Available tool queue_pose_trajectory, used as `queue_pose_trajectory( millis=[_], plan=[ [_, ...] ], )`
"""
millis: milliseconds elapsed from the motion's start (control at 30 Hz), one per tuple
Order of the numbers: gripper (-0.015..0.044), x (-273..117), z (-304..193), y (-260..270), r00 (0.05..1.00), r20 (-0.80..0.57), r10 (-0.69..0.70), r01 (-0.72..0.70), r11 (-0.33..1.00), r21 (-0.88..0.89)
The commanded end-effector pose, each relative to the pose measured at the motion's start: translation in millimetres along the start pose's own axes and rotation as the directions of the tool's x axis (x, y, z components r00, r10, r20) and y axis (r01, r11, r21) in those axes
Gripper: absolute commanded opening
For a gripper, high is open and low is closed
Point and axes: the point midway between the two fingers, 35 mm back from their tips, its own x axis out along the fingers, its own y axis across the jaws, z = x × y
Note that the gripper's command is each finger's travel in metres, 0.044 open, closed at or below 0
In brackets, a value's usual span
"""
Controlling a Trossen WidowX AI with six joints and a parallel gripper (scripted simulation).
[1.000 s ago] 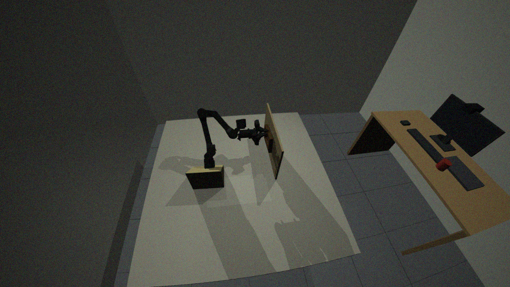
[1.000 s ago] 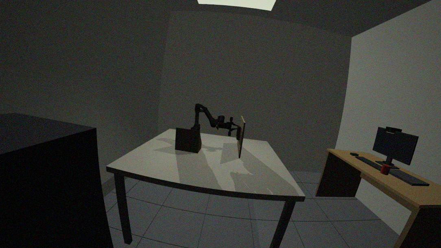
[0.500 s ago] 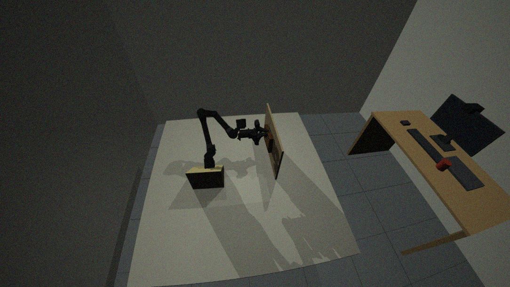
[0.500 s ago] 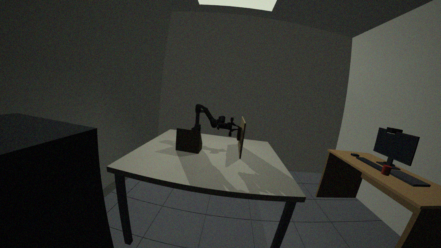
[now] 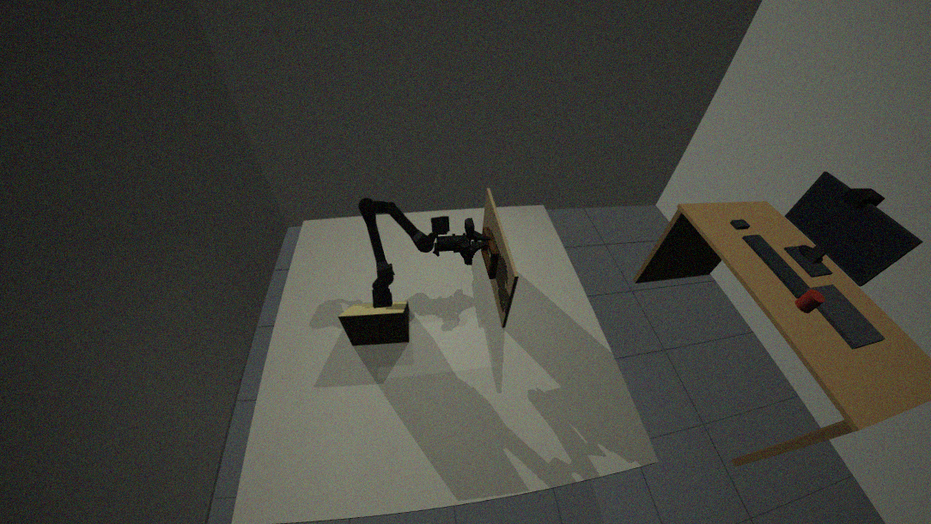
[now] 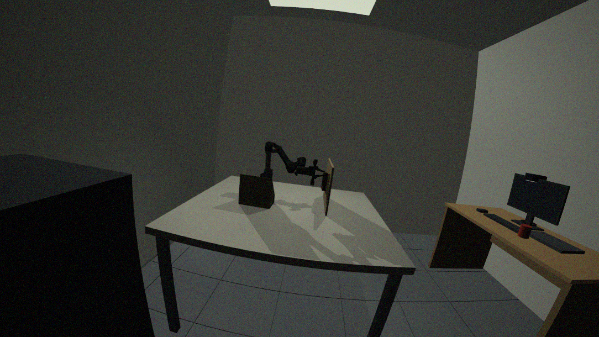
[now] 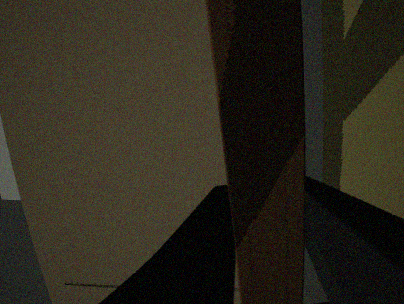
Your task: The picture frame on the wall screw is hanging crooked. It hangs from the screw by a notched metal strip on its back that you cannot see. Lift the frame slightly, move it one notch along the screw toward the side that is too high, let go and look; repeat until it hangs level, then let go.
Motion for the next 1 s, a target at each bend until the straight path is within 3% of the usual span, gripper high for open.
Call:
queue_pose_trajectory(
  millis=[0,967],
  plan=[
    [0.0,0.2,0.1,7.4,1.0,0.002,0.018,-0.018,1.0,0.006],
    [0.0,0.2,0.1,8.7,1.0,0.002,0.018,-0.018,1.0,0.006]
  ],
)
